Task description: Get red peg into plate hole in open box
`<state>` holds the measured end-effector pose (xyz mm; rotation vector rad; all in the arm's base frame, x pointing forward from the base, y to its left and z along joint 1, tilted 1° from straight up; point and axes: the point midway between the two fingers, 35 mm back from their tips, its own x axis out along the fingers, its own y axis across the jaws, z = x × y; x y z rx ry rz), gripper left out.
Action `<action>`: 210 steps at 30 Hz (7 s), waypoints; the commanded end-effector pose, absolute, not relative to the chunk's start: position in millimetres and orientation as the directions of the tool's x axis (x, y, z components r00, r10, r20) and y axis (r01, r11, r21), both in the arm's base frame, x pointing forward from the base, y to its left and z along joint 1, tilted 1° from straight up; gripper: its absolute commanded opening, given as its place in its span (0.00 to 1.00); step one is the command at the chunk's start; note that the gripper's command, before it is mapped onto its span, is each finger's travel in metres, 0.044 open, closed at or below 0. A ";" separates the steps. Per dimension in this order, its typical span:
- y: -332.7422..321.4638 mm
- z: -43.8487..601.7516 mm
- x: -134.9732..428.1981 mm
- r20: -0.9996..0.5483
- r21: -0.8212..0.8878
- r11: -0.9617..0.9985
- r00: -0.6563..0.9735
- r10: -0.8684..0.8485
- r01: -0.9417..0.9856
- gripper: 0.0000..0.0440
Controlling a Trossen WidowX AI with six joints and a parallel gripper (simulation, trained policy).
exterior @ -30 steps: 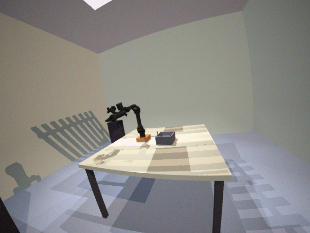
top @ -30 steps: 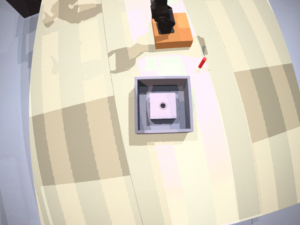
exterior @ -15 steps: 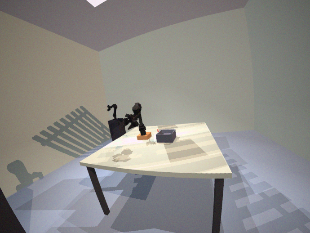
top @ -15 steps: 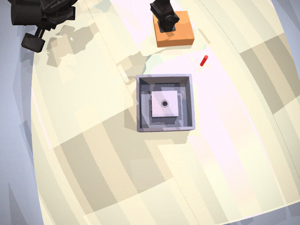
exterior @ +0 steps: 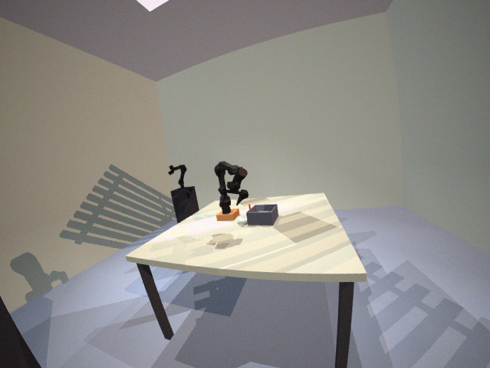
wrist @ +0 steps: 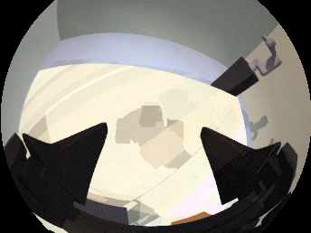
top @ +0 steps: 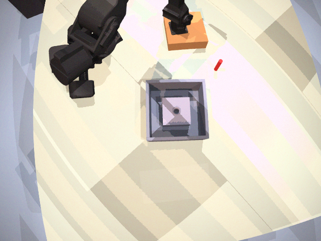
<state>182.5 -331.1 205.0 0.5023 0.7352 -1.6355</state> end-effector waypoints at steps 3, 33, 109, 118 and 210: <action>-276.8 194.7 226.3 -0.744 -0.188 0.079 -0.090 -0.663 0.979 1.00; 3.1 157.4 259.8 -0.948 -0.166 0.607 0.044 -0.316 0.777 1.00; 90.3 39.0 203.8 -0.944 -0.258 0.709 -0.014 -0.330 0.656 0.00; 76.5 84.9 226.1 -0.936 -0.215 0.679 0.051 -0.349 0.702 0.00; -73.7 97.9 426.7 -0.969 0.138 0.728 0.245 -0.042 0.671 1.00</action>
